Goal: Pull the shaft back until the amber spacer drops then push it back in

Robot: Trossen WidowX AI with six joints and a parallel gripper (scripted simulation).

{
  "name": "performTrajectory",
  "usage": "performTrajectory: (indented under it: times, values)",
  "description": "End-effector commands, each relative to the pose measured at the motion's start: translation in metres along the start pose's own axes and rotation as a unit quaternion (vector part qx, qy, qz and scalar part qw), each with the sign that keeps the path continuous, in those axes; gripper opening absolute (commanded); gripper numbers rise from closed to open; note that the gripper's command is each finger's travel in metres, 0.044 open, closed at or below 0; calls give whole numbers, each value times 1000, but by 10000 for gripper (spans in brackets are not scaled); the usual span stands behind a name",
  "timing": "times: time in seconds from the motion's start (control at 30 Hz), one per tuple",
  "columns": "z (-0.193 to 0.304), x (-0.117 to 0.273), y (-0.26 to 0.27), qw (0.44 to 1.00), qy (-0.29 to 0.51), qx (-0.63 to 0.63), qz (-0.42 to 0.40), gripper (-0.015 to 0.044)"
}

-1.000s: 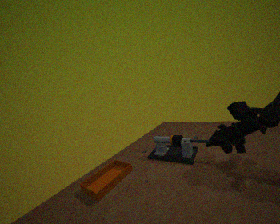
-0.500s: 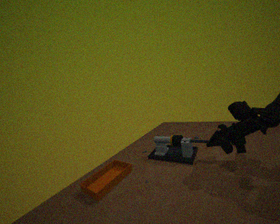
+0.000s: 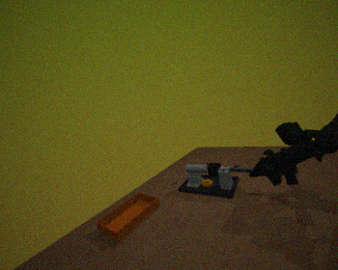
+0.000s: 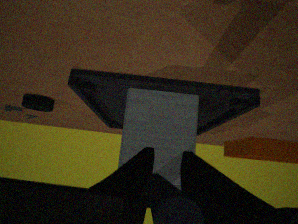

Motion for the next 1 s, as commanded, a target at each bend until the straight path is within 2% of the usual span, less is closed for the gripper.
performTrajectory:
  times: [0.0,0.97]
  values:
    - [0,1,0,1000,0,2,1,0]
    - [3,-4,0,1000,0,1,1,0]
Point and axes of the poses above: the point midway between the two fingers, 35 mm back from their tips, its own x axis back along the fingers, its own y axis across the jaws, z = x × y, the point moved 4 cm from there along x, back along the fingers, and after that the axes turned 6 degrees about x, right-handed, at the moved point
